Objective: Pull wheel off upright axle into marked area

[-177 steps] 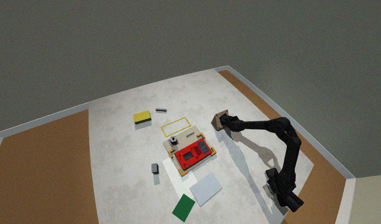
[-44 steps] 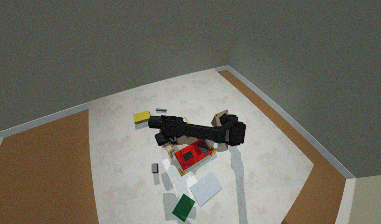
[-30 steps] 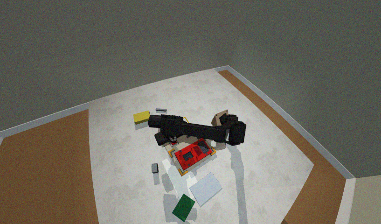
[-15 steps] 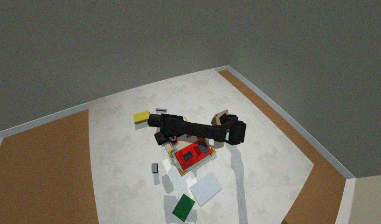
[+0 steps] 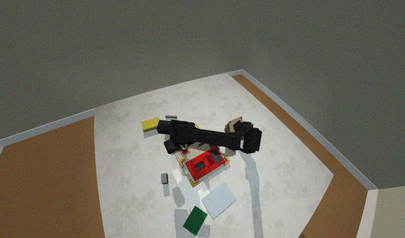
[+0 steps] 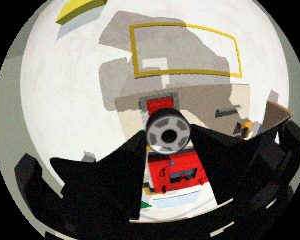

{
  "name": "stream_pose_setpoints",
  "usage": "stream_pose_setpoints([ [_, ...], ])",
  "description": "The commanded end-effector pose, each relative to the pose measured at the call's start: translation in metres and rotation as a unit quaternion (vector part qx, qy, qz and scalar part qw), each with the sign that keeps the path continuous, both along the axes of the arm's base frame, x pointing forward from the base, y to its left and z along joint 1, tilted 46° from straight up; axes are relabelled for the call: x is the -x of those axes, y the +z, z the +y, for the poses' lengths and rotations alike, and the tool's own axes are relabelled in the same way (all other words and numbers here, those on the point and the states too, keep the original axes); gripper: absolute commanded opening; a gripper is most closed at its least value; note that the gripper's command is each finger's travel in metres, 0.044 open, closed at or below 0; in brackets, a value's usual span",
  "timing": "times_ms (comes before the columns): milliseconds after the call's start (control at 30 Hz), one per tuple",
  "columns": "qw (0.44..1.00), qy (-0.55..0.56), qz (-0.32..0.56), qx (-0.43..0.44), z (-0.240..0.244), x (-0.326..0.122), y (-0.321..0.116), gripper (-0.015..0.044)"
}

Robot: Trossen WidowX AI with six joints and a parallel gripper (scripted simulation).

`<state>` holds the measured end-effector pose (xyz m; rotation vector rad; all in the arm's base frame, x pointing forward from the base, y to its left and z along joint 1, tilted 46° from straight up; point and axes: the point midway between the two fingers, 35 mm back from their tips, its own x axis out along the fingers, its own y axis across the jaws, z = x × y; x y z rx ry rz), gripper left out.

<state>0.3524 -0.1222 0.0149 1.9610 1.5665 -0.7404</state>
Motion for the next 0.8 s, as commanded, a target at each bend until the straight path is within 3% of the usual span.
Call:
stream_pose_setpoints([
  [0,1.0,-0.001,-0.001,0.003,-0.0035,0.0008,0.0016,0.0],
  [767,1.0,-0.002,-0.001,0.003,-0.0088,0.0024,0.0069,0.0],
])
